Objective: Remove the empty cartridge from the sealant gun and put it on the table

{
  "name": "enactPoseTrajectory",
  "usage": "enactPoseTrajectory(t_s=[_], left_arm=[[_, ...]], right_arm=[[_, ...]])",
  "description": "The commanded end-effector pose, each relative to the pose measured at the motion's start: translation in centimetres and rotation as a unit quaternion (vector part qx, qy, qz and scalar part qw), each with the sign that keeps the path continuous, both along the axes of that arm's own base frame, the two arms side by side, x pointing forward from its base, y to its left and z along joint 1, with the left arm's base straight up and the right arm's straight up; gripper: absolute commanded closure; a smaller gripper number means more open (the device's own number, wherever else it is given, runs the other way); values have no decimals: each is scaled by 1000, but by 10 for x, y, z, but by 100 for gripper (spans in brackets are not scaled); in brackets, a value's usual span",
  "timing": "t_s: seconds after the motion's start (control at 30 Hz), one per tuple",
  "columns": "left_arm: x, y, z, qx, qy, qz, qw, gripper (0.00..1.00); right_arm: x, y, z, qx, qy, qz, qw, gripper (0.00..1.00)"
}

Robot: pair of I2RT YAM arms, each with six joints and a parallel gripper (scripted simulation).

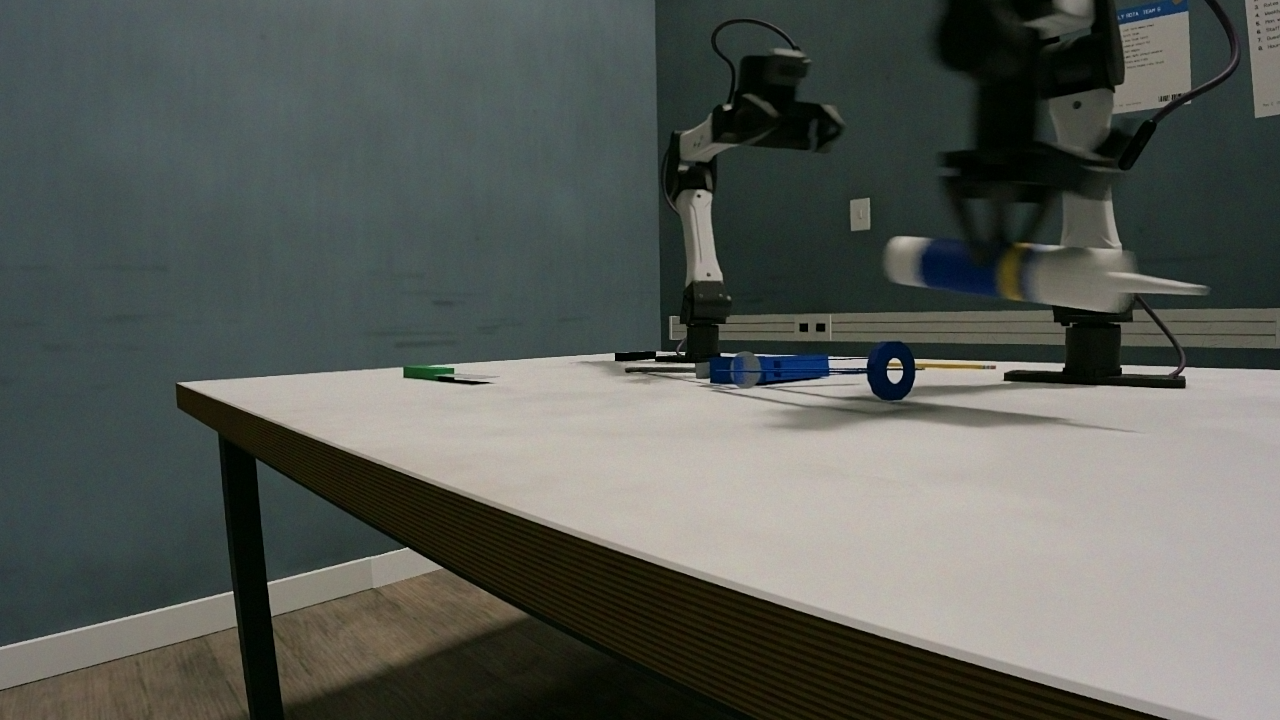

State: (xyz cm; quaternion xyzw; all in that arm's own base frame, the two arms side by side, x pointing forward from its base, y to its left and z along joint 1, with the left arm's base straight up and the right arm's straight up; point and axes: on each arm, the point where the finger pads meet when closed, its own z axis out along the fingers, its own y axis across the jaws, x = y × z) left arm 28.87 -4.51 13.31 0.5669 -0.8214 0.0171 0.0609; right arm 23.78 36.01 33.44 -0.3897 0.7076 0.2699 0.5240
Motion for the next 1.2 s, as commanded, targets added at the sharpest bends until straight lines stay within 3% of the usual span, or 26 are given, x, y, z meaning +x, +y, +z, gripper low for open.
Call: enactPoseTrajectory(t_s=[0.0, 0.2, 0.47, 0.87, 0.93, 0.97, 1.17], left_arm=[[9, 24, 8, 8, -62, -64, 996, 59], [4, 102, -16, 37, -52, -52, 997, 59], [0, 179, -35, 60, -48, -32, 997, 59], [-6, 205, -32, 68, -52, -8, 996, 59], [-6, 204, -32, 68, -52, -9, 996, 59], [-6, 205, -35, 65, -47, -9, 997, 59], [3, 210, -39, 73, -58, -14, 996, 59]], right_arm=[[7, 27, 27, 28, -14, 12, 999, 0], [12, 107, 5, 18, -5, 49, 999, 0], [8, 180, -34, 5, 3, 82, 997, 0], [7, 205, -67, -17, 15, 89, 996, 0], [7, 204, -68, -18, 15, 88, 996, 0], [5, 200, -52, -6, 9, 88, 996, 0], [5, 201, -50, -3, 7, 89, 996, 0]])
